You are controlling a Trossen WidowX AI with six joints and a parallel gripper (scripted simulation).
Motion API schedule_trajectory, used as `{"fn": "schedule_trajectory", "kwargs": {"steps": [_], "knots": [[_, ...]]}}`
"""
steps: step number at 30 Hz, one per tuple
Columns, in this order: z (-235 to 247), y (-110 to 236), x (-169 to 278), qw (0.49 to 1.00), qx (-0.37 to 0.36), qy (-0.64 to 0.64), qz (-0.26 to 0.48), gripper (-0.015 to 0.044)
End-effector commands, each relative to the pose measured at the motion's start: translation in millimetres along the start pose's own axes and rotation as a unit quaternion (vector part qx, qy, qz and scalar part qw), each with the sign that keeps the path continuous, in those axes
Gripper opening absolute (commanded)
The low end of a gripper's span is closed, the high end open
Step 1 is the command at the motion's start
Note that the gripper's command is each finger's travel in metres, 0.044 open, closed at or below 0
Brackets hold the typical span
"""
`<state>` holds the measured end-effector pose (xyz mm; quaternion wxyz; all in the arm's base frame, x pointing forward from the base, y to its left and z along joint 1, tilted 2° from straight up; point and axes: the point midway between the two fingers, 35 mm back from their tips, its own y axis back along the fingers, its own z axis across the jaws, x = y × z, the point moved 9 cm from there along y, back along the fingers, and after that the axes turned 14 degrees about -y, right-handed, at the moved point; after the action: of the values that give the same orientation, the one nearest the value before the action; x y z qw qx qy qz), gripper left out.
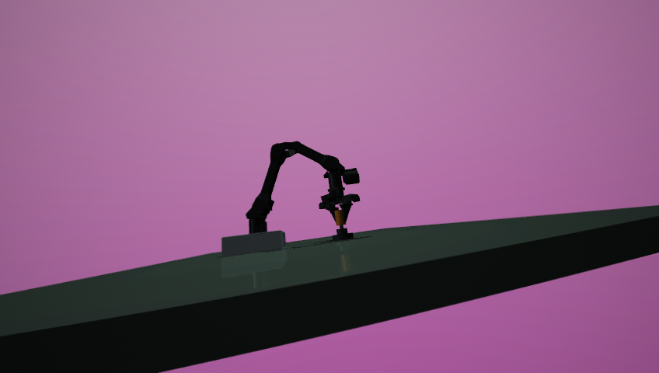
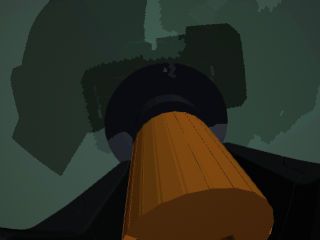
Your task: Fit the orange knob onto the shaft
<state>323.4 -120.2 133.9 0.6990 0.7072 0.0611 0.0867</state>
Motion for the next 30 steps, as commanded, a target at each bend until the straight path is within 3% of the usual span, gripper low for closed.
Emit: {"fn": "schedule_trajectory", "kwargs": {"steps": [1,21,30], "knots": [[-1,0,-1,1.000,-0.001,0.002,0.002,0.0000],[-1,-14,-1,1.000,0.000,0.001,0.000,0.0000],[-1,-14,-1,1.000,0.000,0.001,0.000,0.0236]]}}
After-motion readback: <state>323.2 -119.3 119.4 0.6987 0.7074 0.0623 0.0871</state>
